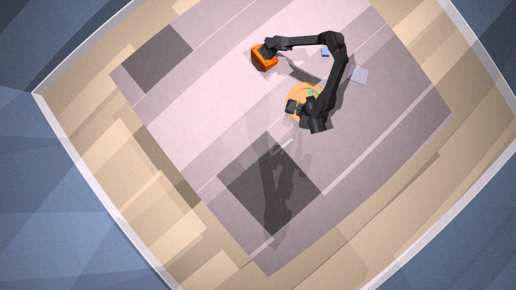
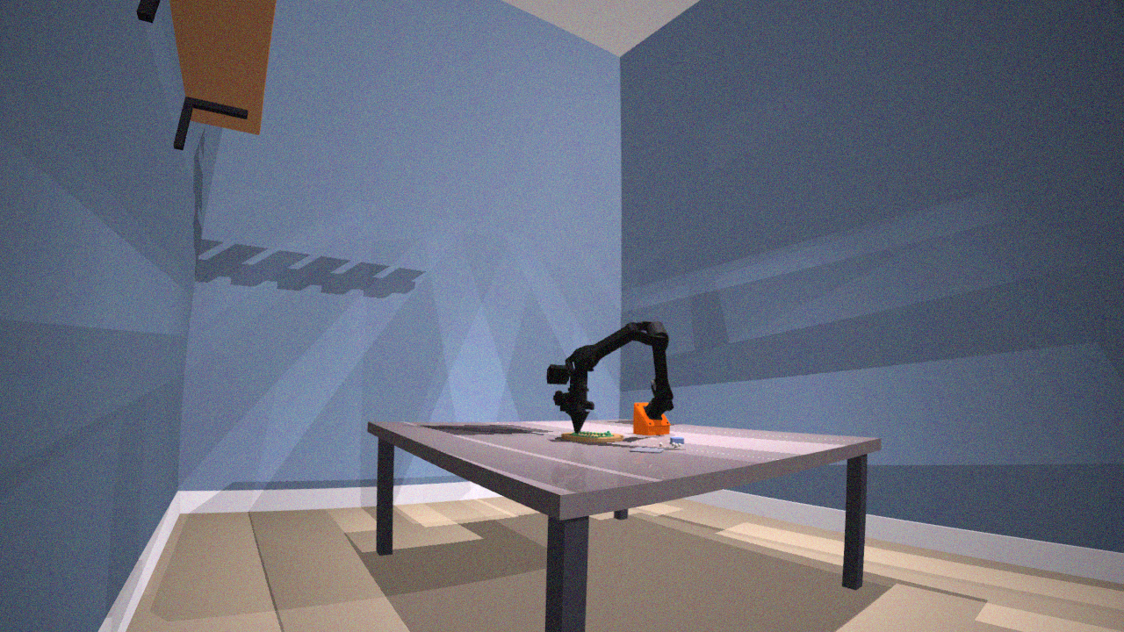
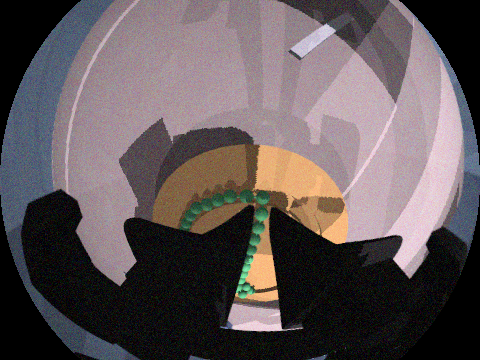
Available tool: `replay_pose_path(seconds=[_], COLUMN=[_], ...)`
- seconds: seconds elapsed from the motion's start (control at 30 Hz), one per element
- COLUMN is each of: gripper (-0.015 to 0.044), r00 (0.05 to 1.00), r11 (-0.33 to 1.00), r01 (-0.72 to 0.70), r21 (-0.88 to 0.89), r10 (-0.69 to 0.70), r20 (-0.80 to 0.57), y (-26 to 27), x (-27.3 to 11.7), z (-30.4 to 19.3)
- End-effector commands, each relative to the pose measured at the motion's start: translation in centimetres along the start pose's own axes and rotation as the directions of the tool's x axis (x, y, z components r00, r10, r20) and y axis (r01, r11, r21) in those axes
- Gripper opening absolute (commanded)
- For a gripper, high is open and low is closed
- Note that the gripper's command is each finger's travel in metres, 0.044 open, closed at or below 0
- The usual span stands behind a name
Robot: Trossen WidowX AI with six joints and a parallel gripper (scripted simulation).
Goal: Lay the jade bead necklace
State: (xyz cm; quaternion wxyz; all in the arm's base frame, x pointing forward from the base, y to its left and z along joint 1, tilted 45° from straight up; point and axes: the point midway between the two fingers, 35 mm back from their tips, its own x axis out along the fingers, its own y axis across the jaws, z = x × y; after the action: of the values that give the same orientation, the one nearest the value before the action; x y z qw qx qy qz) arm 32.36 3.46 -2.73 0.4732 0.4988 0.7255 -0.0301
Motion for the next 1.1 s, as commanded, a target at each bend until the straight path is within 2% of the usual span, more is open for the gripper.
replay_pose_path(seconds=[0.0, 1.07], gripper=[0.0000, 0.0000], r00=[1.000, 1.000], r11=[1.000, 1.000], r01=[0.000, -0.001], r21=[-0.001, 0.008], r10=[0.000, 0.001], r20=[0.001, -0.003], y=[0.0, -1.2], x=[0.0, -0.6], z=[0.0, 1.0])
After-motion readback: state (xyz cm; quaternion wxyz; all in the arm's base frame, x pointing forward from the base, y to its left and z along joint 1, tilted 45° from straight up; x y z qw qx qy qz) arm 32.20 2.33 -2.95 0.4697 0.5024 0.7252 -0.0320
